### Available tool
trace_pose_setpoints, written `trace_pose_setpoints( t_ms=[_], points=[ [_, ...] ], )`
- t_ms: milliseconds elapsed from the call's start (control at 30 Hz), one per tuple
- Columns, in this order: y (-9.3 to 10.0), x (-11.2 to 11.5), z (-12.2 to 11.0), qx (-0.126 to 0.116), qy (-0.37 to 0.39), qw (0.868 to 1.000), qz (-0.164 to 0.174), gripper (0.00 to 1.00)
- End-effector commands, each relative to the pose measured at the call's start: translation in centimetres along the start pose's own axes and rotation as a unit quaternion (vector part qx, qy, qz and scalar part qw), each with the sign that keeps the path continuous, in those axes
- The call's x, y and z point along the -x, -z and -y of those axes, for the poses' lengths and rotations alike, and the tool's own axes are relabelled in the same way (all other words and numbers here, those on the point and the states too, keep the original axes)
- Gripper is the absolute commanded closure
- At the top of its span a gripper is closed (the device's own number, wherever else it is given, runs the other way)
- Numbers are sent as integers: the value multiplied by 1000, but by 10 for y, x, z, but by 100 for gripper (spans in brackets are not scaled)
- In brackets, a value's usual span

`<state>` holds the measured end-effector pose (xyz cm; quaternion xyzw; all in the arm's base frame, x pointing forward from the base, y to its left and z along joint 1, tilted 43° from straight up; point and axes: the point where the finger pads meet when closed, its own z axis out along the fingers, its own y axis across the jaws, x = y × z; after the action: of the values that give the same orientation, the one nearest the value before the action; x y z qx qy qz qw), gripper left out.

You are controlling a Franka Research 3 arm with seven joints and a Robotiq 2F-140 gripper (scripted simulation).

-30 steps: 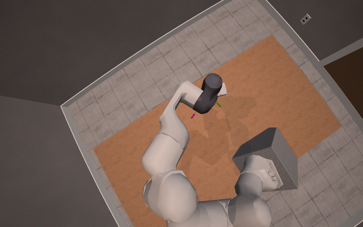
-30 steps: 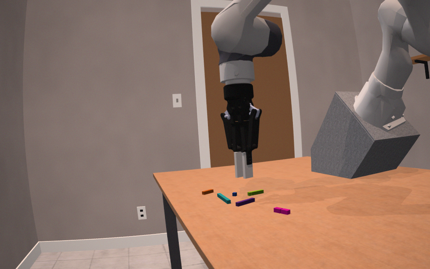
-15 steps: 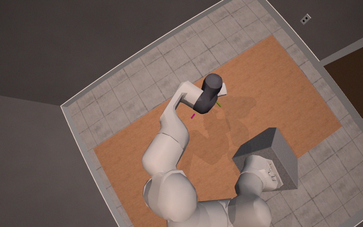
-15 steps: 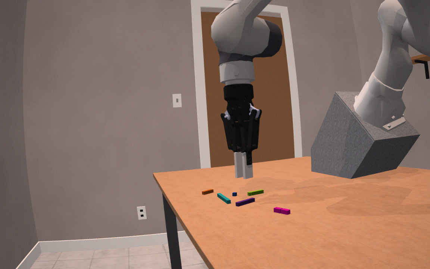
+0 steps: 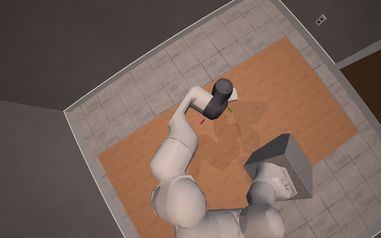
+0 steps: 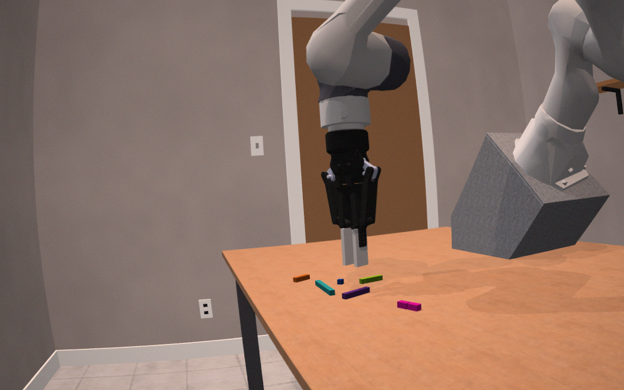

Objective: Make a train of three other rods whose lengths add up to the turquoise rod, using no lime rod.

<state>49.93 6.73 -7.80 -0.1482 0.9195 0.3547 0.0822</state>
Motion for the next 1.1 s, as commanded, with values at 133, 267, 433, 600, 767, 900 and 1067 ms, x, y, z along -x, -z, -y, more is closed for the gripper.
trace_pose_setpoints(
  t_ms=[133,267,433,600,767,900,1067],
  points=[
    [-13,1,1,-2,5,1000,1,85],
    [-18,1,1,-2,5,1000,1,85],
    [-24,1,1,-2,5,1000,1,85],
    [-30,1,1,-2,5,1000,1,85],
    [-35,0,1,-2,5,1000,1,85],
    [-36,0,1,-2,5,1000,1,85],
    [-38,0,1,-2,5,1000,1,85]
  ],
)
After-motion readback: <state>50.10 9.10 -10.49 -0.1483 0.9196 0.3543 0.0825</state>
